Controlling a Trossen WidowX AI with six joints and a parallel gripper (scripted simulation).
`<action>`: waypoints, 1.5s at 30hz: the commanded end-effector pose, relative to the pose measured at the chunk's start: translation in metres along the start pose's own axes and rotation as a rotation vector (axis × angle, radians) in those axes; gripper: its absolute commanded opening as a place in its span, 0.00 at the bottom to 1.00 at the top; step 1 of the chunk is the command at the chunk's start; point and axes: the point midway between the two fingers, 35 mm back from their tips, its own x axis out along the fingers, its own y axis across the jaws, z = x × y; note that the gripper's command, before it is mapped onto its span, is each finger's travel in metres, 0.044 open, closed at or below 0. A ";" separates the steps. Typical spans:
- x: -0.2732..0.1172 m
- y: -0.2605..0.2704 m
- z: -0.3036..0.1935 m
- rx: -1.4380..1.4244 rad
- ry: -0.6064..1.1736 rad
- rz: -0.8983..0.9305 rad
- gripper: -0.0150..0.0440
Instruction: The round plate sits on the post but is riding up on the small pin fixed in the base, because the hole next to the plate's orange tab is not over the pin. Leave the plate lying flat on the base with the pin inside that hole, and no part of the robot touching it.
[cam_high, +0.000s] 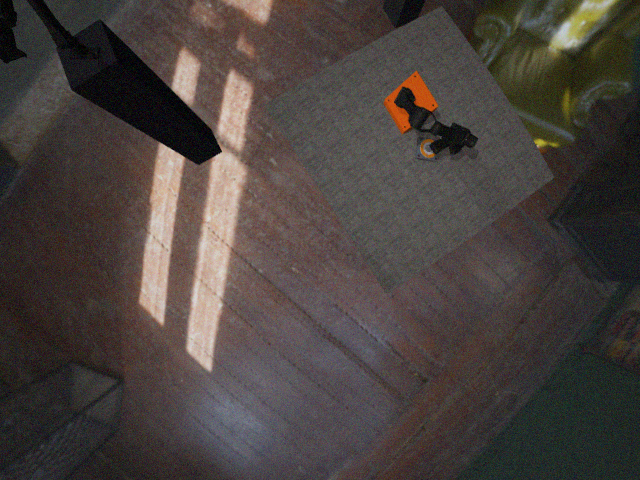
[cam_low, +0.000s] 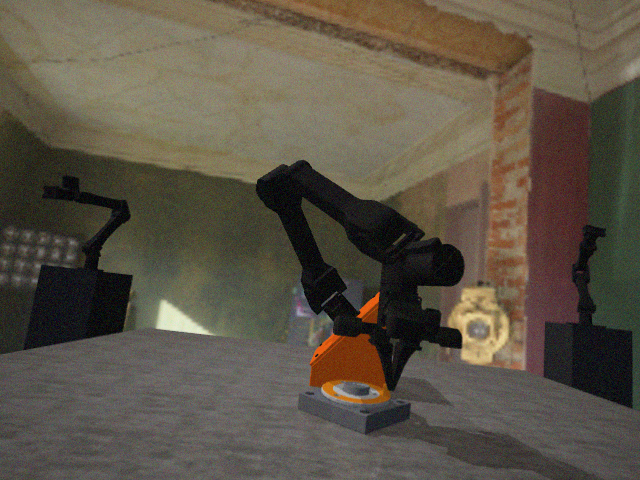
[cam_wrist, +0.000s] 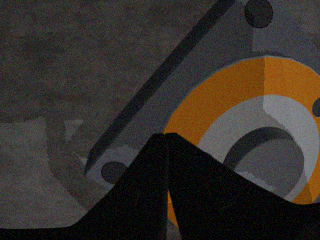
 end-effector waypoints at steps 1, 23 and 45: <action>0.003 0.000 -0.008 -0.004 0.015 -0.002 0.25; 0.001 0.003 -0.020 -0.005 0.015 -0.002 0.25; 0.000 0.002 -0.036 -0.005 0.015 -0.002 0.25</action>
